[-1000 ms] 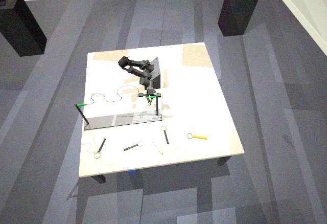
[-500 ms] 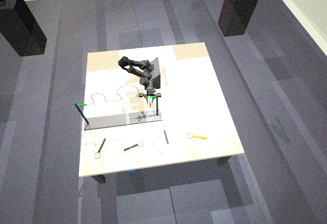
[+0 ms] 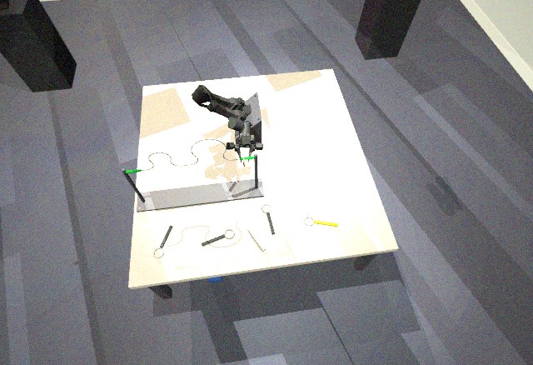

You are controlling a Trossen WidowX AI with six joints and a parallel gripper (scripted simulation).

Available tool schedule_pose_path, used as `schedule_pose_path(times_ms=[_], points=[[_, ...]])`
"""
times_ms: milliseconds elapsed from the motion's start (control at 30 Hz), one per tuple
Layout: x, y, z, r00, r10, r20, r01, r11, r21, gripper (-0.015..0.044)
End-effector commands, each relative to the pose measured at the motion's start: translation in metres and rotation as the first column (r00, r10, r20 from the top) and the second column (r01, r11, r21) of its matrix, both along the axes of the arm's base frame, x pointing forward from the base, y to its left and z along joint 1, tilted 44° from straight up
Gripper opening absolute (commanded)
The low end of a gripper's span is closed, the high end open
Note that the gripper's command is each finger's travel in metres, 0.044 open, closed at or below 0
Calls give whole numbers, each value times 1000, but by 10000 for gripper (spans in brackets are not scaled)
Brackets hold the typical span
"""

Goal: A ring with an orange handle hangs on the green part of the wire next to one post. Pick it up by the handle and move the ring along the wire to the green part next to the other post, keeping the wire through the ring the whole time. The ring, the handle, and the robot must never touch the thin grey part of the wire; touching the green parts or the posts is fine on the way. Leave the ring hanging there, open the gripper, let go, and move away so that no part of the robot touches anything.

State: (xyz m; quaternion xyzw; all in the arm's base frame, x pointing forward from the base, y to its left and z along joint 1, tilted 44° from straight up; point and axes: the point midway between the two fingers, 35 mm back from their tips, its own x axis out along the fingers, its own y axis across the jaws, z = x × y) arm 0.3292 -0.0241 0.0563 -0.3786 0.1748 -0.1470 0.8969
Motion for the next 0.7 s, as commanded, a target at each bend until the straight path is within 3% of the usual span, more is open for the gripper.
schedule_pose_path(times_ms=[0,500,667], points=[[-3,0,2,1000,-8,7,8,1000,5,160],[-3,0,2,1000,-8,7,8,1000,5,160],[-41,13,7,1000,-1,2,1,1000,-1,291]])
